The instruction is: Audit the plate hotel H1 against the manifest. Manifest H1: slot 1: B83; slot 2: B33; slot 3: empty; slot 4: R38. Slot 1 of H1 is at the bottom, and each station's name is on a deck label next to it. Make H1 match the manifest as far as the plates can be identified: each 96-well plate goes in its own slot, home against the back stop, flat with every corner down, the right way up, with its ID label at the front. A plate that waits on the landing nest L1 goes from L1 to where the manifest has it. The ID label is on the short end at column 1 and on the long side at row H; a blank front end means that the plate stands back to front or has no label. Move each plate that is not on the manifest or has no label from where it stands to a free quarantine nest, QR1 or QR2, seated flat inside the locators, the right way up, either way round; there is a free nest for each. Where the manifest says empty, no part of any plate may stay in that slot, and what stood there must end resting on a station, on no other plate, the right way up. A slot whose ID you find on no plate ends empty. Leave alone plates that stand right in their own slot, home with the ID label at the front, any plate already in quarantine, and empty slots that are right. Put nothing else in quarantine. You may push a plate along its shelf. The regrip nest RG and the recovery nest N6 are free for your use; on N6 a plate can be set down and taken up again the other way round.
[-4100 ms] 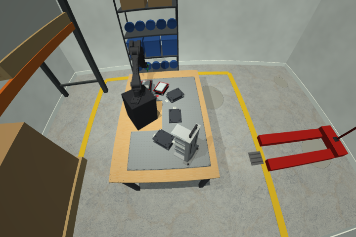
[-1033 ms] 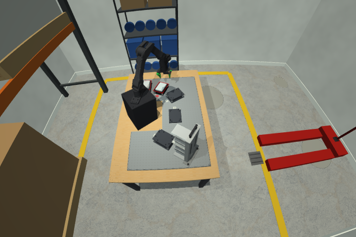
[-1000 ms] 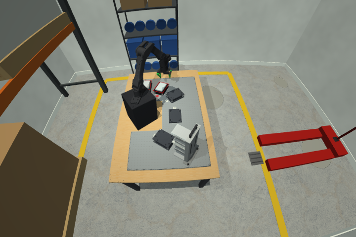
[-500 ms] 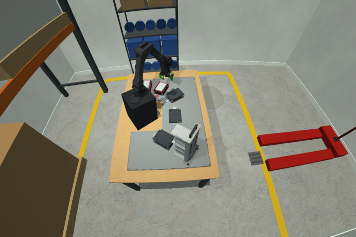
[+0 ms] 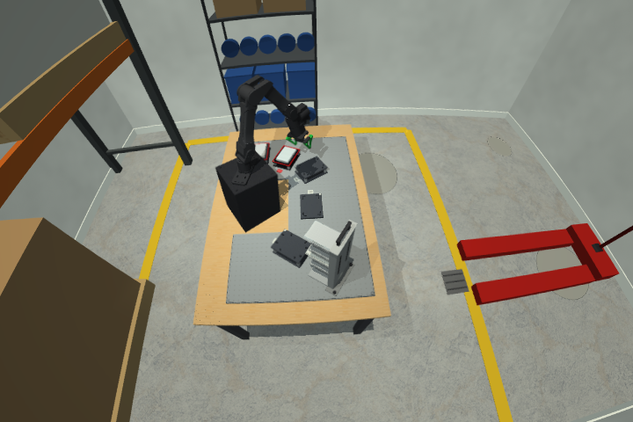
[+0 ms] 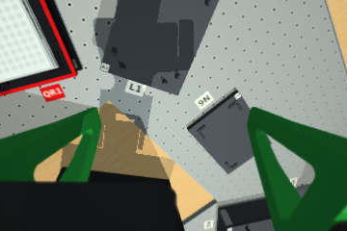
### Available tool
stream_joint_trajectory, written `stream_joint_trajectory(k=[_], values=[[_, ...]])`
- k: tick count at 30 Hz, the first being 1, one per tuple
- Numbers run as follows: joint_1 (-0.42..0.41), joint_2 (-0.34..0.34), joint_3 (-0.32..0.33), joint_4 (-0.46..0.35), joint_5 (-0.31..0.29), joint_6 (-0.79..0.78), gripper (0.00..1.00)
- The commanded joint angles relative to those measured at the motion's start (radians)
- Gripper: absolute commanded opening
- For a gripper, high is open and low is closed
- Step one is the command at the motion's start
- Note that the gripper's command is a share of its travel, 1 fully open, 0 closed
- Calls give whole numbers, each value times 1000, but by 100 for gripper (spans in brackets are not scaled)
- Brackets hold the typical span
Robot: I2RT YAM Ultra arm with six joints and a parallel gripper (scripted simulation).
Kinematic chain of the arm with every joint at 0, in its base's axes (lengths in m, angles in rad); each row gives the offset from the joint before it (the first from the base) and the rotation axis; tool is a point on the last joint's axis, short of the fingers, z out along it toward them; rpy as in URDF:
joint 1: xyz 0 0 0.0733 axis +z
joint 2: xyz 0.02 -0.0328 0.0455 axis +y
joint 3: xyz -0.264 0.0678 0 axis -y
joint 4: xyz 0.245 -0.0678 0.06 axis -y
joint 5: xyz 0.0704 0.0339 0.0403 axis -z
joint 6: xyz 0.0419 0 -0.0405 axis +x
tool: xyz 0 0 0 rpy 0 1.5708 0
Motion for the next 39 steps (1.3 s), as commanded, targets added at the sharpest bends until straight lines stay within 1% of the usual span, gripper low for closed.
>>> stream_joint_trajectory(k=[1,4,5,6,14,19,21,22,23,24,29,30,33,35,38,39], values=[[-30,-38,-26,65,18,40,100],[-38,-41,-33,75,20,47,100],[-46,-44,-13,84,23,54,100],[-54,-47,-46,94,25,60,100],[-118,-64,-92,170,45,114,100],[-158,-69,-112,216,57,148,100],[-158,-69,-112,216,57,148,100],[-166,-70,-87,226,60,155,100],[-174,-70,-118,235,62,162,100],[-182,-70,-127,244,64,169,100],[-222,-66,-137,289,76,204,100],[-230,-61,-134,298,78,211,100],[-254,-39,-154,325,85,233,100],[-269,-28,-150,342,90,247,100],[-277,-36,-157,351,92,254,100],[-285,-47,-123,359,95,262,100]])
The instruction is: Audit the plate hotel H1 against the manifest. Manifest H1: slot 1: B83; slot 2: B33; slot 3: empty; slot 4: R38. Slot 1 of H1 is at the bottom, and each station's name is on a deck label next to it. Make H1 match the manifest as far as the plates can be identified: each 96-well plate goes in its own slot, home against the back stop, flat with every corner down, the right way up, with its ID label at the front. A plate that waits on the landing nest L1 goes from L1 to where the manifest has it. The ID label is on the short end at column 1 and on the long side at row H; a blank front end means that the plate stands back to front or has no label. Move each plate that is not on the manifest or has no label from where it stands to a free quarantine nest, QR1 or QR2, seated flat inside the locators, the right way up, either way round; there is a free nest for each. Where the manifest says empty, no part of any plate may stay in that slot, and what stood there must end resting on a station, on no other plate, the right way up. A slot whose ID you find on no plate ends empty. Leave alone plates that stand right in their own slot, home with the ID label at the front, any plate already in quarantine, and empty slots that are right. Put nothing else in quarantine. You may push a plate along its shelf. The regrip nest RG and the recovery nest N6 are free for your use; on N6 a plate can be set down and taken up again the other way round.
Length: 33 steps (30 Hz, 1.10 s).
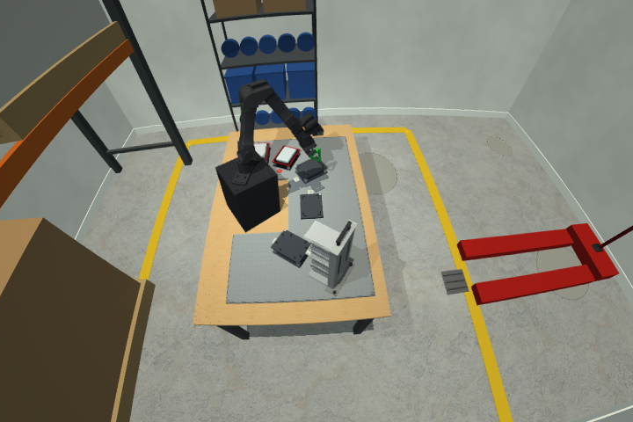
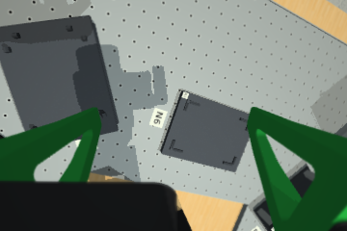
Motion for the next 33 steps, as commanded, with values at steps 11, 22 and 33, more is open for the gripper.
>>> stream_joint_trajectory(k=[11,22,33], values=[[26,9,-39,108,96,203,100],[62,23,-40,135,178,366,100],[98,60,1,142,261,533,100]])
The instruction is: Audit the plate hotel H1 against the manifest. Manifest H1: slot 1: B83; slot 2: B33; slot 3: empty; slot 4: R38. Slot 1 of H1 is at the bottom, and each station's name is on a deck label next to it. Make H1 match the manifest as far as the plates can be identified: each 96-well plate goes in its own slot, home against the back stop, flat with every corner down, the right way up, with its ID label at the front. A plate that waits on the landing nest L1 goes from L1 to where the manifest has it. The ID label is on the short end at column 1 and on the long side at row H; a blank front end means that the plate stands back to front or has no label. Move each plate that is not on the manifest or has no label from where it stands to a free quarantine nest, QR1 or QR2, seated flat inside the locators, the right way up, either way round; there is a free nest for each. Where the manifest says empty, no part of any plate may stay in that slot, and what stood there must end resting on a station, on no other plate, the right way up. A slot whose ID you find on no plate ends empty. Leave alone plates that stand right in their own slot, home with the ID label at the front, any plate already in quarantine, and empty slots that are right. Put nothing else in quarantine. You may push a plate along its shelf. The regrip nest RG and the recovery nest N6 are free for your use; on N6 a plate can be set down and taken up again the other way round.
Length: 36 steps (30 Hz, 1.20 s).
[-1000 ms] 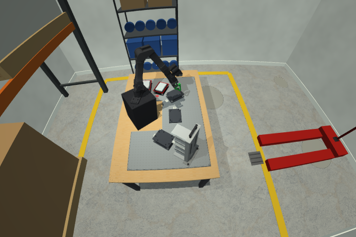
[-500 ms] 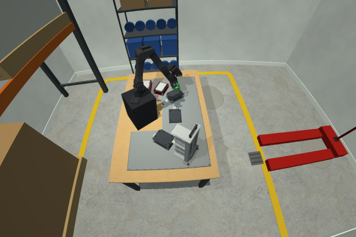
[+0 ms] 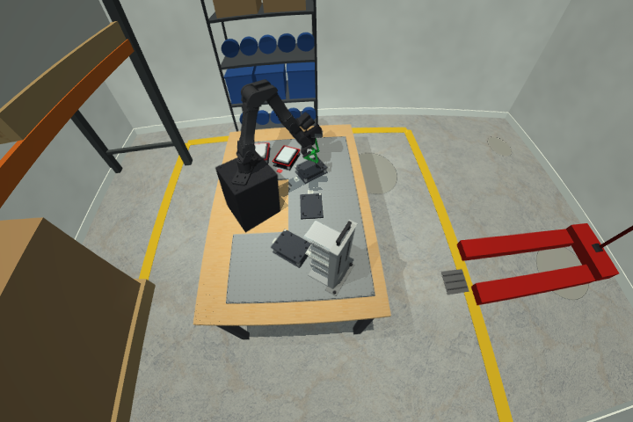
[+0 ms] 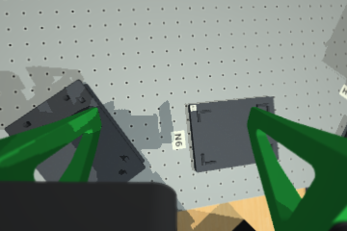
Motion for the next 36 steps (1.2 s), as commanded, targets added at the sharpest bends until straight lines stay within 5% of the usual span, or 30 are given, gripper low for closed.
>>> stream_joint_trajectory(k=[1,31,34,36], values=[[14,-29,30,2,49,73,100],[106,100,135,-143,279,635,100],[106,78,135,-143,279,635,100],[69,63,69,-93,272,614,100]])
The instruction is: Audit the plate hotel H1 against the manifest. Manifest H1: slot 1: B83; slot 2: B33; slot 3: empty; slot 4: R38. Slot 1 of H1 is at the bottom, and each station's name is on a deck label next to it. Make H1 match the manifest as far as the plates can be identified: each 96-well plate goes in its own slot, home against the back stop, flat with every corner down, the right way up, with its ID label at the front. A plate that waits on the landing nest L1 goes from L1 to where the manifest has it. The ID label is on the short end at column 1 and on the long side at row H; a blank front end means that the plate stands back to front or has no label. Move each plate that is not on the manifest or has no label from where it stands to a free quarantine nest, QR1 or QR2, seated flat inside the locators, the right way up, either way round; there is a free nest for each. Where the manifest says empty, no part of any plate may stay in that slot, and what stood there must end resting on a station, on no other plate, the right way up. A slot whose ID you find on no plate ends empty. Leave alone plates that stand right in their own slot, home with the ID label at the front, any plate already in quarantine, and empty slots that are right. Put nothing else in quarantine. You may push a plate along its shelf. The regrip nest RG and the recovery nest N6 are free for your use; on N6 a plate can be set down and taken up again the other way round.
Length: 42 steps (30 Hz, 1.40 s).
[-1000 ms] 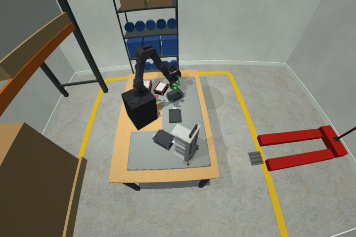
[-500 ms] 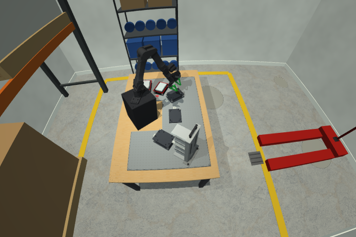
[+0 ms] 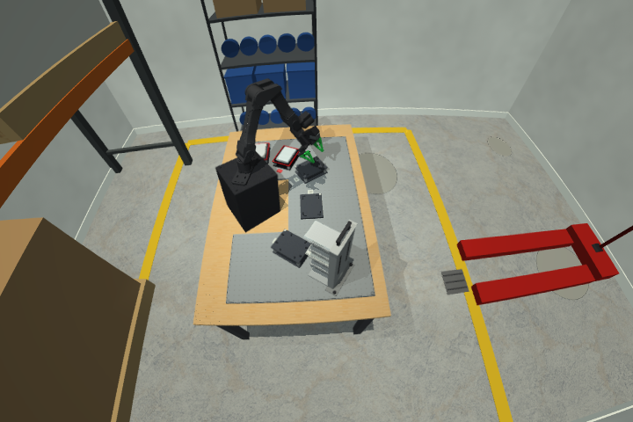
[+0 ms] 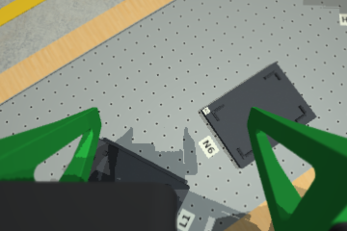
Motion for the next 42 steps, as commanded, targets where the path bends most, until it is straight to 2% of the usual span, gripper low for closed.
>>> stream_joint_trajectory(k=[1,13,16,30,32,42], values=[[-34,-42,-41,33,26,-1,100],[-147,-107,-168,177,-40,-137,100],[-158,-112,-178,189,-39,-148,100],[-316,-166,-296,346,-132,-310,100],[-316,-166,-296,346,-132,-310,100],[-444,-189,-358,446,-210,-427,100]])
